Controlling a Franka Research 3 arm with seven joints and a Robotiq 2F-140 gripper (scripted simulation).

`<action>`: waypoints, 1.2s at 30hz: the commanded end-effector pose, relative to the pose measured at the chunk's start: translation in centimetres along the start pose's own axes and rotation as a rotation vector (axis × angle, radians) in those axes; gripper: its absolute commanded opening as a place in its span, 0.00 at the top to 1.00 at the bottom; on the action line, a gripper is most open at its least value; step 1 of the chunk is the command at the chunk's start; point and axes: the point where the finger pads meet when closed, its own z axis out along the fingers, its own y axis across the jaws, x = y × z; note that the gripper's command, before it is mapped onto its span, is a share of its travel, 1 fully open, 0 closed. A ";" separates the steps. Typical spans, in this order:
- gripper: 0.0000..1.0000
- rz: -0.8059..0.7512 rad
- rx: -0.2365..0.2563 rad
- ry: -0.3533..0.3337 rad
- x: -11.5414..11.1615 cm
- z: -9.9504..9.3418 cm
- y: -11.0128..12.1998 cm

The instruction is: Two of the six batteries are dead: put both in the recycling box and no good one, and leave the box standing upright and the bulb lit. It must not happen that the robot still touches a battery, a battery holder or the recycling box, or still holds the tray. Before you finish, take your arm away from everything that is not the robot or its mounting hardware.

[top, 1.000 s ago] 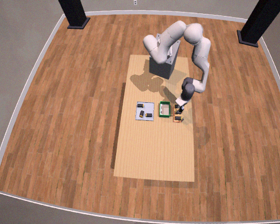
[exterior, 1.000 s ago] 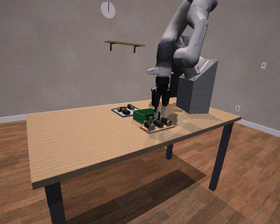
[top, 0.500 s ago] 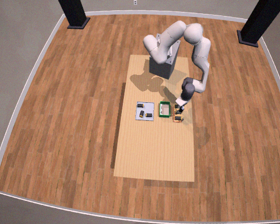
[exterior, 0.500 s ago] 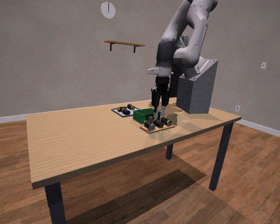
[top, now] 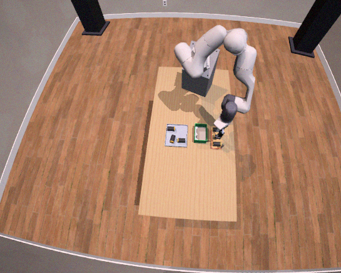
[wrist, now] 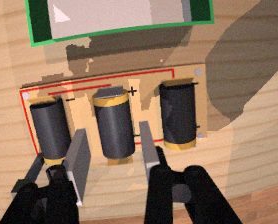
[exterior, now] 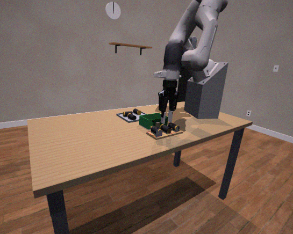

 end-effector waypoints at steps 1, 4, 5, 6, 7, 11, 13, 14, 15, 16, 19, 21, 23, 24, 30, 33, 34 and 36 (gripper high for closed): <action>0.71 -0.007 0.001 -0.001 -0.1 0.0 -0.1; 0.71 -0.007 0.001 -0.001 -0.1 0.0 -0.1; 0.71 -0.007 0.001 -0.001 -0.1 0.0 -0.1; 0.71 -0.007 0.001 -0.001 -0.1 0.0 -0.1; 0.71 -0.007 0.001 -0.001 -0.1 0.0 -0.1; 0.71 -0.007 0.001 -0.001 -0.1 0.0 -0.1; 0.71 -0.007 0.001 -0.001 -0.1 0.0 -0.1; 0.71 -0.007 0.001 -0.001 -0.1 0.0 -0.1; 0.71 -0.007 0.001 -0.001 -0.1 0.0 -0.1; 0.71 -0.007 0.001 -0.001 -0.1 0.0 -0.1; 0.71 -0.007 0.001 -0.001 -0.1 0.0 -0.1; 0.71 -0.007 0.001 -0.001 -0.1 0.0 -0.1; 0.71 -0.007 0.001 -0.001 -0.1 0.0 -0.1; 0.71 -0.007 0.001 -0.001 -0.1 0.0 -0.1; 0.71 -0.007 0.001 -0.001 -0.1 0.0 -0.1; 0.71 -0.007 0.001 -0.001 -0.1 0.0 -0.1; 0.71 -0.007 0.001 -0.001 -0.1 0.0 -0.1; 0.71 -0.007 0.001 -0.001 -0.1 0.0 -0.1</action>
